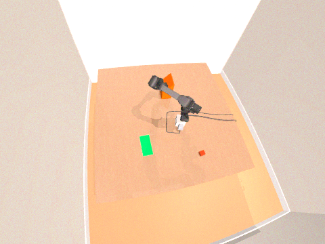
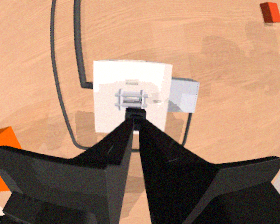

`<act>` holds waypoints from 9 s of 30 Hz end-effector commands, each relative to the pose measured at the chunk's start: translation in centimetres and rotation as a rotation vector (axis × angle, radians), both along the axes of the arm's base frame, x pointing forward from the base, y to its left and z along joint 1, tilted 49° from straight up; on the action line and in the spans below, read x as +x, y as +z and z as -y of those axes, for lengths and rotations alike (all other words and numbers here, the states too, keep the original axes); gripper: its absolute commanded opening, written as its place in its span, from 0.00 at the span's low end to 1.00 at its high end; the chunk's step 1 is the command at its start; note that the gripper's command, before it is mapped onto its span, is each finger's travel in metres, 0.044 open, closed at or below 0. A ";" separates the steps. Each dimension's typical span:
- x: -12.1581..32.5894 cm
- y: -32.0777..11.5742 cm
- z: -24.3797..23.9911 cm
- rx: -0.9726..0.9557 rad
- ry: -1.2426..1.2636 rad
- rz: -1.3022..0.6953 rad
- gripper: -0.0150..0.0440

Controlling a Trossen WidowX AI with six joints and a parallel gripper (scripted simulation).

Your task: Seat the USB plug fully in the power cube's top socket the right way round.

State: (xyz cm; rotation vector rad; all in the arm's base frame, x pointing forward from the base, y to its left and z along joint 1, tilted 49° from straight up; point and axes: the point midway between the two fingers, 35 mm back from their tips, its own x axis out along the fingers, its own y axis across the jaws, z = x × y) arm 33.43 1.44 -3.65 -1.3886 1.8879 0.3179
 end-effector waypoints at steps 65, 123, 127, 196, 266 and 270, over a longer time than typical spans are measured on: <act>-0.3 -0.8 0.5 0.032 0.029 -0.024 0.25; -0.4 -1.3 1.0 0.032 0.029 -0.024 0.25; -0.4 -1.3 1.0 0.032 0.029 -0.024 0.25; -0.5 -1.9 1.6 0.032 0.029 -0.024 0.25; -0.4 -1.9 1.5 0.038 0.029 -0.019 0.42; -0.4 -1.7 1.2 0.038 0.030 -0.019 0.42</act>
